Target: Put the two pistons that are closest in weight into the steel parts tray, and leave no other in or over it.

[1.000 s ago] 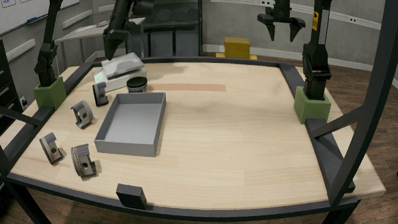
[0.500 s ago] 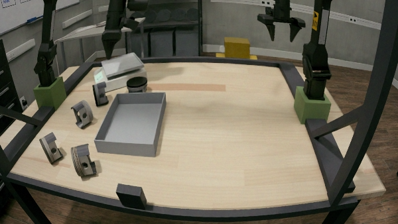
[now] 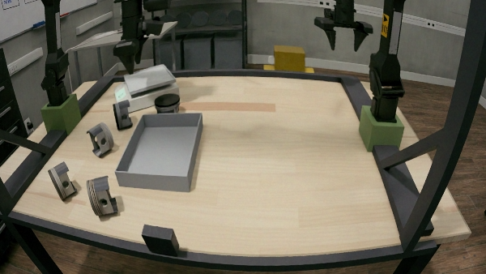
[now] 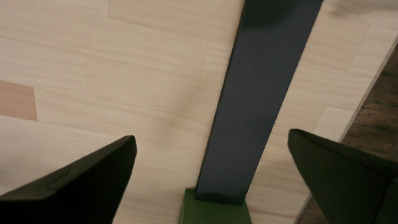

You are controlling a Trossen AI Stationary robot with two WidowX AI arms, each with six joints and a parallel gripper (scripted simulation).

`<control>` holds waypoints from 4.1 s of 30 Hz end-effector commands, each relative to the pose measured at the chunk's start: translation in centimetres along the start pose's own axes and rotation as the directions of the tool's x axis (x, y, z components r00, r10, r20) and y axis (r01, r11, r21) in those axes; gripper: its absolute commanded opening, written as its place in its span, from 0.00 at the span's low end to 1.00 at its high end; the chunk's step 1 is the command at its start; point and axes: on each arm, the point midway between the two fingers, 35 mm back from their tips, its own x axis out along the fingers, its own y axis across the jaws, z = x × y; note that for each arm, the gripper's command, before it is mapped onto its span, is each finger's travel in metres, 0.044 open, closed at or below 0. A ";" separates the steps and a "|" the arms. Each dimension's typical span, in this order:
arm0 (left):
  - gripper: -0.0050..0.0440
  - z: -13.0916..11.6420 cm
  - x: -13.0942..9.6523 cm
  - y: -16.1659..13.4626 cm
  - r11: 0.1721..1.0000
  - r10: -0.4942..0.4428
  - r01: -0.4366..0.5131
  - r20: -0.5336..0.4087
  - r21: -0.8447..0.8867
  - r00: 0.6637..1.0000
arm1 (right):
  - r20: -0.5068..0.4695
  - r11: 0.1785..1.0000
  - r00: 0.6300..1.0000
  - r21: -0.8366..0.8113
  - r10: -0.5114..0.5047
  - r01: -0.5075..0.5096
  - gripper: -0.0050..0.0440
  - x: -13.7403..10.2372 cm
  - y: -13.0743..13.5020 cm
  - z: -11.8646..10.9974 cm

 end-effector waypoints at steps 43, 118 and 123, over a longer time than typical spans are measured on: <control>0.87 -3.2 -1.8 14.1 0.878 0.010 0.007 0.033 -0.478 0.999 | 0.033 1.000 0.999 -0.006 0.003 -0.003 0.92 -0.9 0.1 0.5; 0.87 -2.0 -1.8 -19.3 0.619 -0.009 -0.018 0.030 0.786 1.000 | 0.033 1.000 0.999 -0.006 0.003 -0.003 0.92 -0.9 0.1 0.5; 0.87 -1.9 -1.9 -21.8 0.619 -0.010 -0.017 0.030 0.786 1.000 | 0.033 1.000 0.999 -0.006 0.003 -0.003 0.92 -0.9 0.1 0.5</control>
